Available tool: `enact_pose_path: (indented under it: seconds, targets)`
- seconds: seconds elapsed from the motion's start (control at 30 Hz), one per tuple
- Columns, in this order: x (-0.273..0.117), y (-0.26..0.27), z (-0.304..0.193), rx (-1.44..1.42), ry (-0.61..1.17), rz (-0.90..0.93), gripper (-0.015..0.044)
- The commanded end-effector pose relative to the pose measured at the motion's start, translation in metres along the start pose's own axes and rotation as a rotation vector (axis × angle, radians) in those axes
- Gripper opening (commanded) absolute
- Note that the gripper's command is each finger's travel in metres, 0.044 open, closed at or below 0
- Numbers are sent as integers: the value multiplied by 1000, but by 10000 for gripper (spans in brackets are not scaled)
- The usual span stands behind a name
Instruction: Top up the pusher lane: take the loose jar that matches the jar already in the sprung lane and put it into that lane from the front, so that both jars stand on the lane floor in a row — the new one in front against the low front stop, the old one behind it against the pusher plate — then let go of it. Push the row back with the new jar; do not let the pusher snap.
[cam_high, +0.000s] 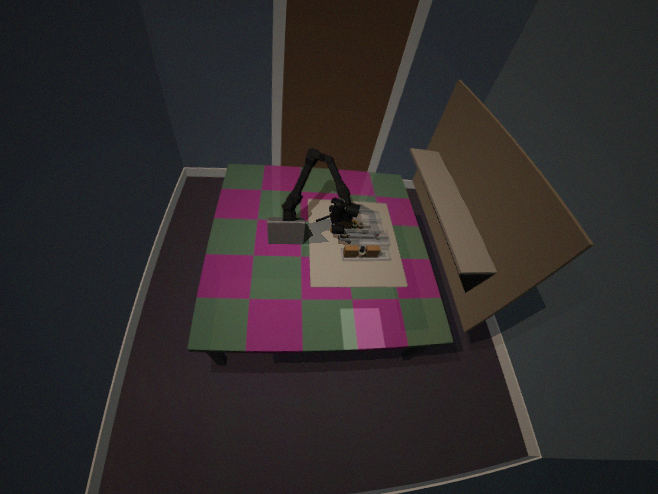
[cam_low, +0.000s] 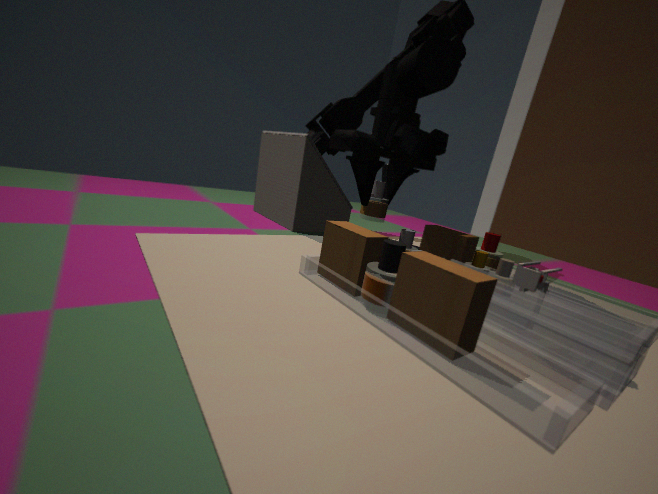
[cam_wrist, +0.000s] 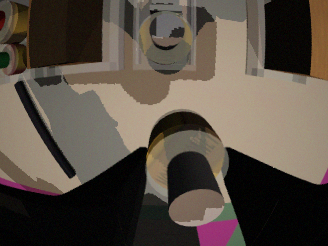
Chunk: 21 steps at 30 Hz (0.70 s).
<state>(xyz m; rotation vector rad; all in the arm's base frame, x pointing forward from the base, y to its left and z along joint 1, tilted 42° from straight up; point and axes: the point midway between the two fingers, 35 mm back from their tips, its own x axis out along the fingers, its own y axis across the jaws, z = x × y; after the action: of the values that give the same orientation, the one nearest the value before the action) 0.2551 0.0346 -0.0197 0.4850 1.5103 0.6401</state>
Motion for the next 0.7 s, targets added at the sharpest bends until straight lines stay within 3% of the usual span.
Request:
enact_pose_path:
  seconds: [0.0,0.67]
  targets:
    - [15,9,19,-1,1,13,0]
    - [42,11,22,-2,1,16,0]
